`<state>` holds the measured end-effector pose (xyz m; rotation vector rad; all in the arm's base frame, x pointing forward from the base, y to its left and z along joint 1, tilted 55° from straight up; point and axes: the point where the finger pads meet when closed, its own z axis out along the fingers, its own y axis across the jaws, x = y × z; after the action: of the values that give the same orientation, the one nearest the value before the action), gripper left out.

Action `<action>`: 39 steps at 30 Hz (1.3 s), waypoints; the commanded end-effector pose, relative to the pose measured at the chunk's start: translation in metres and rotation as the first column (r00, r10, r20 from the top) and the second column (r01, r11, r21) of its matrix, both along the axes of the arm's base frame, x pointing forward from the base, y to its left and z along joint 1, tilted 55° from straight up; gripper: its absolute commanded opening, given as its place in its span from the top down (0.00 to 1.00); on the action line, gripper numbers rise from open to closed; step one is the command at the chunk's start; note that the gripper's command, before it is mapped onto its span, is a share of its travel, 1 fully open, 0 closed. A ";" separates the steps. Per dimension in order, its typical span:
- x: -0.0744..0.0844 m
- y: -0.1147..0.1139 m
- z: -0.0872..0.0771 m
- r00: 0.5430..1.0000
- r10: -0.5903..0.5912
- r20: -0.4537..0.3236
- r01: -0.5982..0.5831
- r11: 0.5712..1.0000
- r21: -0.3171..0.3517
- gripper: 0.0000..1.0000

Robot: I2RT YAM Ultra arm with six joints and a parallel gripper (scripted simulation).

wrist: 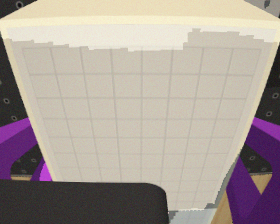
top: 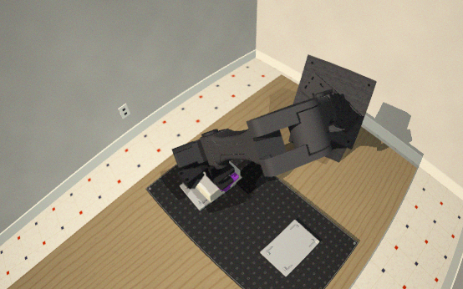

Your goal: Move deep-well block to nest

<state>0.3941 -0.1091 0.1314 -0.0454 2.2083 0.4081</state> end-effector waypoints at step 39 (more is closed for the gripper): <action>-0.025 0.104 0.026 1.000 -0.027 0.009 0.027 1.000 0.000 1.00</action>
<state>0.3693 -0.0055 0.1526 -0.0467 2.2046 0.4056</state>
